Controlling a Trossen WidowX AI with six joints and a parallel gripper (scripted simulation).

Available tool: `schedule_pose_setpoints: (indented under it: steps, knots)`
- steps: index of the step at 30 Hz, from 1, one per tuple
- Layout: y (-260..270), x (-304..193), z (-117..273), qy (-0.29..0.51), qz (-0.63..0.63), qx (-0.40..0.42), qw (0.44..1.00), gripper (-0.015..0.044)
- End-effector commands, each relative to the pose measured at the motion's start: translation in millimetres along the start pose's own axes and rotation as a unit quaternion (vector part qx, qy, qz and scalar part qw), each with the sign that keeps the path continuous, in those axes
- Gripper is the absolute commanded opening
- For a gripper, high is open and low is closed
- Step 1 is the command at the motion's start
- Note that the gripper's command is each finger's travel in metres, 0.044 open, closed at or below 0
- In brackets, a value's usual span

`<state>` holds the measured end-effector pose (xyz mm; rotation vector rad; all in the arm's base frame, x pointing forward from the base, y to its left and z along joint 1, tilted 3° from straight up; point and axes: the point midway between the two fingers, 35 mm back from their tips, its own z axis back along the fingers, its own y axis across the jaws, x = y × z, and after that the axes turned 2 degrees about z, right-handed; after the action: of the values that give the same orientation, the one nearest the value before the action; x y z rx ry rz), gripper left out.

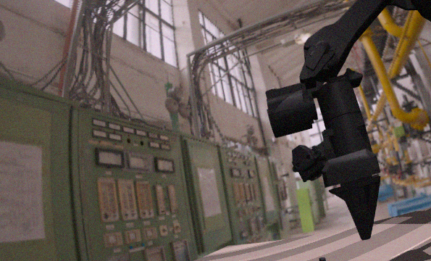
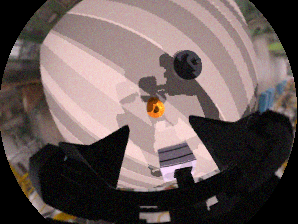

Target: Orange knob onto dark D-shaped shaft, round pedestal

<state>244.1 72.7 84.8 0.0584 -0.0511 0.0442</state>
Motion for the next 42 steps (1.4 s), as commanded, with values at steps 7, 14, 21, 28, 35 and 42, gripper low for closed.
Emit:
schedule_pose_setpoints:
  steps: [7, 14, 21, 28, 35, 42]
  knots:
    - [-0.7, 0.4, -33.9, -0.001, -0.009, -0.002, 1.0, 0.044]
    - [-0.7, 0.4, -49.2, -0.001, -0.009, -0.002, 1.0, 0.044]
    - [-0.5, 1.7, -59.7, -0.001, -0.009, -0.002, 1.0, 0.044]
    - [-0.4, 2.5, -71.2, -0.001, -0.009, -0.002, 1.0, 0.044]
    - [-0.4, 2.7, -82.5, -0.001, -0.009, -0.002, 1.0, 0.044]
    - [-0.5, 2.4, -93.8, -0.001, -0.009, -0.002, 1.0, 0.044]
